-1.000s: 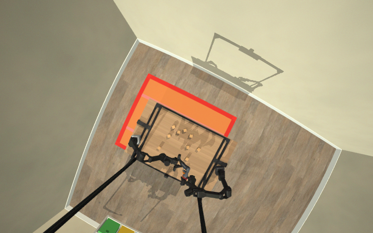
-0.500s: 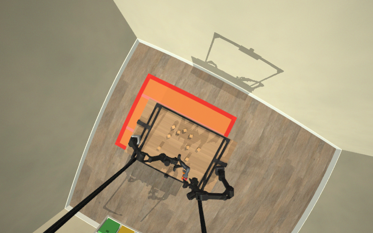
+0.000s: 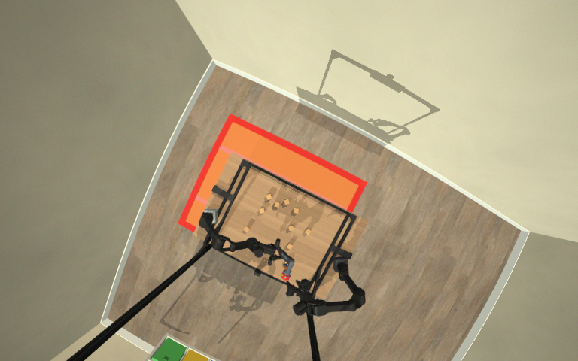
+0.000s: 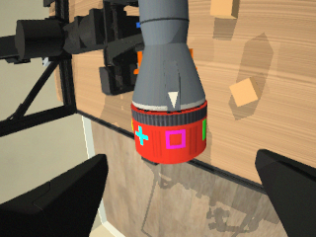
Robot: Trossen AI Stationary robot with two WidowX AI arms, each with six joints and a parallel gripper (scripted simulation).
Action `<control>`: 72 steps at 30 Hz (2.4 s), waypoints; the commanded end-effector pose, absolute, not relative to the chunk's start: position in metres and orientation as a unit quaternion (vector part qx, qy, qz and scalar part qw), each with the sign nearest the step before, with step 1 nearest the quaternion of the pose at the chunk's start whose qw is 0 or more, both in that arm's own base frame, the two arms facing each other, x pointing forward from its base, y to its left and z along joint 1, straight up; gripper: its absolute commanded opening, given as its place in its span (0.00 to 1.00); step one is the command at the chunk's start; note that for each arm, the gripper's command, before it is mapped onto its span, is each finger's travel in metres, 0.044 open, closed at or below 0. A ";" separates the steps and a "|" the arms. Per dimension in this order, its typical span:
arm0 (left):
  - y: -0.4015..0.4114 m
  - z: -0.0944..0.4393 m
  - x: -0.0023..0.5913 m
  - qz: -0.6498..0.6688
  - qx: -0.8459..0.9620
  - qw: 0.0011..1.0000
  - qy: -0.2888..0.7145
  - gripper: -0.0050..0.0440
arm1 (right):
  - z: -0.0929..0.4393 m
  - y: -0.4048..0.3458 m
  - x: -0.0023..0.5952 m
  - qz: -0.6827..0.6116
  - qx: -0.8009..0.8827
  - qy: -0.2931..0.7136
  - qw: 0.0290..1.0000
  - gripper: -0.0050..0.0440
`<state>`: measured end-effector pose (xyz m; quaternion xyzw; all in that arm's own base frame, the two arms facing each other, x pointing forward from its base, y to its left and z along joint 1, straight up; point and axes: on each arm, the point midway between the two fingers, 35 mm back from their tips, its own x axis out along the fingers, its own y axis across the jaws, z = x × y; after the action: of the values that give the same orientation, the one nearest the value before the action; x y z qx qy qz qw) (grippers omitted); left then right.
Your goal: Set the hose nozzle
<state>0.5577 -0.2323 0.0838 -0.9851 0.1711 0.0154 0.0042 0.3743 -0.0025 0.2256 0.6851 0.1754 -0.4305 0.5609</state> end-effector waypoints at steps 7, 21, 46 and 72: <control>-0.233 0.091 0.559 0.005 -0.985 0.001 0.172 0.10 | 0.234 0.000 0.369 -0.425 0.689 0.170 0.562 0.92; -0.233 0.091 0.559 0.005 -0.985 0.001 0.172 0.10 | 0.223 0.004 0.359 -0.386 0.700 0.126 0.588 0.92; -0.233 0.091 0.559 0.005 -0.985 0.001 0.172 0.10 | 0.196 0.009 0.344 -0.291 0.710 0.026 0.641 0.92; -0.233 0.091 0.559 0.005 -0.985 0.001 0.172 0.10 | 0.165 0.010 0.339 -0.191 0.703 -0.072 0.681 0.92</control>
<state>0.5575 -0.2328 0.0839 -0.9851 0.1715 0.0152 0.0041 0.3382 0.0106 0.1692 0.7061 -0.0653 -0.1974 0.6769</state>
